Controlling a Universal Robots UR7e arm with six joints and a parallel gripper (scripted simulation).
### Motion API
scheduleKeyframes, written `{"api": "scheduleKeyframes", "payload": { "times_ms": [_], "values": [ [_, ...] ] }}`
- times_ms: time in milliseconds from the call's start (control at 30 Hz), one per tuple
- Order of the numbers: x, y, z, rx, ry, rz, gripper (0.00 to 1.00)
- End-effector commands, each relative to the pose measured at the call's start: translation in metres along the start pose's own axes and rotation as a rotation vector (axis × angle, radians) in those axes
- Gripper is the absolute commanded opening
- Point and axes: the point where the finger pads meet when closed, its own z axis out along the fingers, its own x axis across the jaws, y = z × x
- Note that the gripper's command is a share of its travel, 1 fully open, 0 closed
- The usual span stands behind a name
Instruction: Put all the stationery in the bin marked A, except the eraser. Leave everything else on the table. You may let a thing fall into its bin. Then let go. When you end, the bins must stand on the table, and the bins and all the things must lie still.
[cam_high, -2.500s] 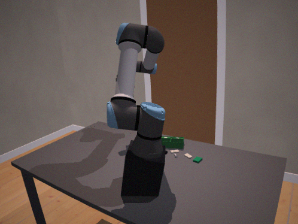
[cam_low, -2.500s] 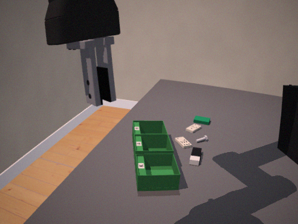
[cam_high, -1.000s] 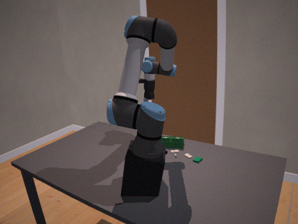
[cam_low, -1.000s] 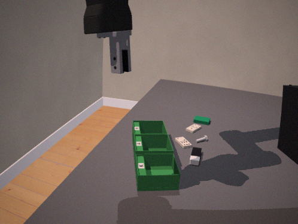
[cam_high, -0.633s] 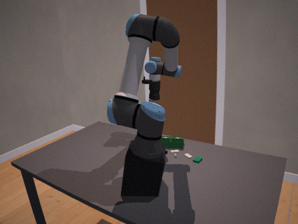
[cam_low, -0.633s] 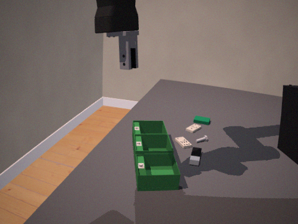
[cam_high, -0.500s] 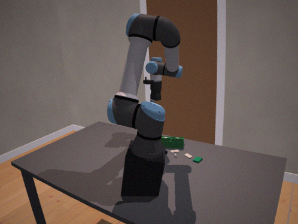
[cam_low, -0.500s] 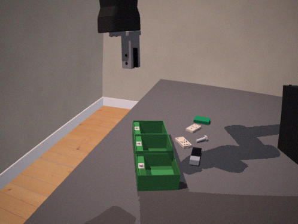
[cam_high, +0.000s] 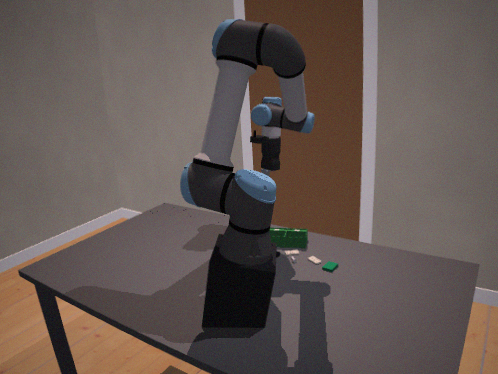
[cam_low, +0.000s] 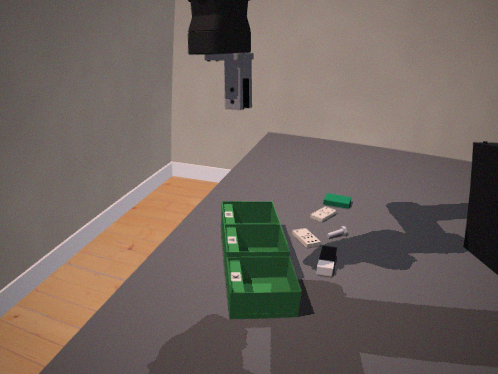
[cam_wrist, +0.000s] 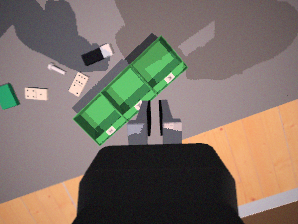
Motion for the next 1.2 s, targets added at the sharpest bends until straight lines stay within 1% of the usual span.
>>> {"api": "scheduleKeyframes", "payload": {
  "times_ms": [0,133,167,233,267,433,467,533,700,733,800,1000,1033,1100,1167],
  "values": [
    [-0.033,0.004,0.001,-0.011,0.008,-0.040,0.31],
    [-0.033,0.004,0.001,-0.011,0.008,-0.040,0.31],
    [-0.041,0.005,0.002,-0.020,0.009,-0.075,0.31],
    [-0.058,0.006,0.004,-0.020,0.009,-0.075,0.31],
    [-0.061,0.006,0.004,-0.020,0.009,-0.075,0.31],
    [-0.061,0.006,0.004,-0.020,0.010,-0.075,0.31],
    [-0.069,0.006,0.005,-0.029,0.009,-0.111,0.31],
    [-0.086,0.005,0.007,-0.029,0.009,-0.111,0.31],
    [-0.088,0.005,0.007,-0.029,0.010,-0.111,0.31],
    [-0.097,0.005,0.008,-0.038,0.007,-0.146,0.31],
    [-0.113,0.003,0.010,-0.038,0.008,-0.146,0.31],
    [-0.115,0.003,0.010,-0.038,0.008,-0.146,0.31],
    [-0.123,0.002,0.011,-0.047,0.004,-0.182,0.31],
    [-0.140,-0.001,0.014,-0.047,0.005,-0.182,0.31],
    [-0.141,-0.001,0.014,-0.047,0.005,-0.182,0.31]
  ]
}}
